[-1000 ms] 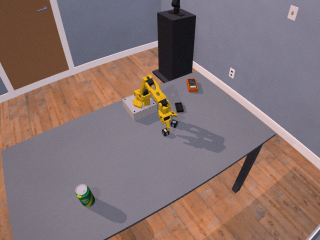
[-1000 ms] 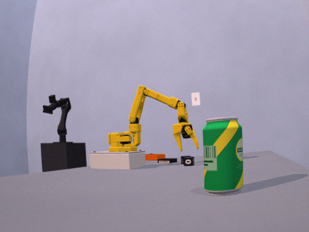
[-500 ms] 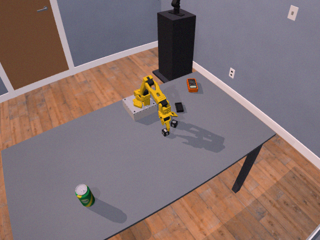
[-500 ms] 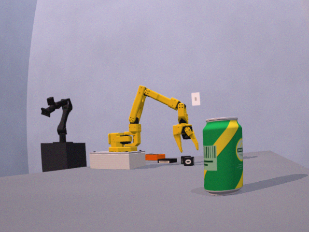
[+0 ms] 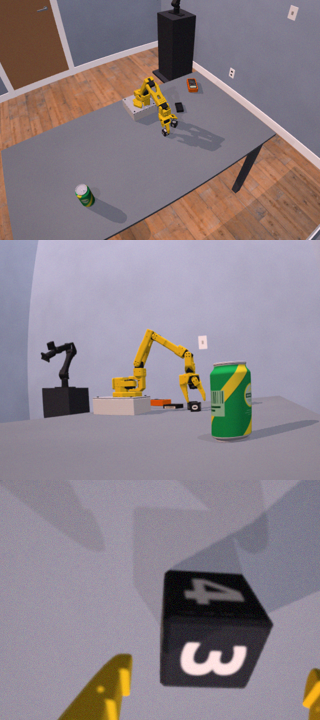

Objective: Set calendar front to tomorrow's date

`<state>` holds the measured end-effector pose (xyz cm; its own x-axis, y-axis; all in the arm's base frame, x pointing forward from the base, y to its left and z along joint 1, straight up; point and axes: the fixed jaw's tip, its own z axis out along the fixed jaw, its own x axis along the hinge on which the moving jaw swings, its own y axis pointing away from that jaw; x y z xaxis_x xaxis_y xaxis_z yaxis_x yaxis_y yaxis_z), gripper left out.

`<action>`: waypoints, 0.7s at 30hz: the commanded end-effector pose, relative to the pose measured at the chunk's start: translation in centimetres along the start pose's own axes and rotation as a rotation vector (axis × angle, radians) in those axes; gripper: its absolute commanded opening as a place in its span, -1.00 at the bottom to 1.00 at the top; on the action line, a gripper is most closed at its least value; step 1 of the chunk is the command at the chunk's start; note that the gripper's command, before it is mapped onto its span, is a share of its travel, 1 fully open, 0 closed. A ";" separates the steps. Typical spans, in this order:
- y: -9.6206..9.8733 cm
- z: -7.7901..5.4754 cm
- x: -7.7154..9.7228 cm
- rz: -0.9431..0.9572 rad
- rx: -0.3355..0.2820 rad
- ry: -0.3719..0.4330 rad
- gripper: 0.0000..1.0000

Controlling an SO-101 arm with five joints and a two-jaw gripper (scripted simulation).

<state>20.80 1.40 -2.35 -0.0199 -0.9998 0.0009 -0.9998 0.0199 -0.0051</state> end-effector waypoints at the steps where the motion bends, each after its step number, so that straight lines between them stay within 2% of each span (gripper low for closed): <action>1: 0.3 1.0 0.2 0.000 -0.016 0.000 -0.30; 13: 0.5 2.2 0.2 0.000 -0.016 0.000 -0.30; 21: 0.5 2.4 0.2 0.000 -0.016 0.000 -0.30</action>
<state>20.91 1.41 -4.16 -0.0199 -0.9998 0.0000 -0.9997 0.0199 -0.0159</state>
